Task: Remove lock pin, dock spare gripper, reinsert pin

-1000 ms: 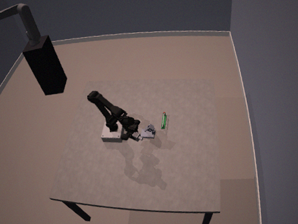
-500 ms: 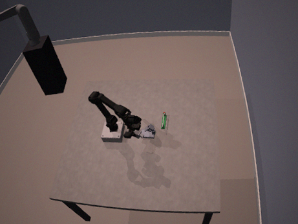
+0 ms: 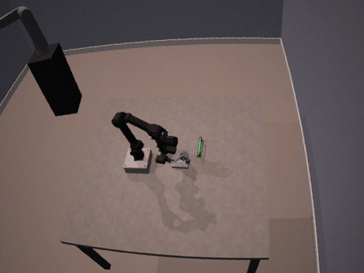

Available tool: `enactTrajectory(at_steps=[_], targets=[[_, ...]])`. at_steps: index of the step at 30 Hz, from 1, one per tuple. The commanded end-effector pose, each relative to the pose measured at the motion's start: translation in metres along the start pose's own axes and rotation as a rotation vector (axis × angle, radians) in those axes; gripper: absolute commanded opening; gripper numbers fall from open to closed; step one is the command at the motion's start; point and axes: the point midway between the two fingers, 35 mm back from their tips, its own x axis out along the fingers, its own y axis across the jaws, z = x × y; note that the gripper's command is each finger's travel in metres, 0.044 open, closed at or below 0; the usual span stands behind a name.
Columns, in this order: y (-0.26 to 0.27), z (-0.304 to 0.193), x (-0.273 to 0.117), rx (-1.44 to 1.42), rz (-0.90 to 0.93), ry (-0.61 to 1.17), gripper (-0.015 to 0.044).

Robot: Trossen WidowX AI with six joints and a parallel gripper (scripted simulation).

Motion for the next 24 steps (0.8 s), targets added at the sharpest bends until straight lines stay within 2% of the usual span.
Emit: enactTrajectory(at_steps=[1,18,24], targets=[[0.011,0.004,-0.007,-0.036,-0.002,0.048,0.0000],[0.051,-0.005,-0.021,-0.170,-0.028,0.295,0.0000],[0.054,-0.003,-0.020,-0.175,-0.030,0.304,0.0000]])
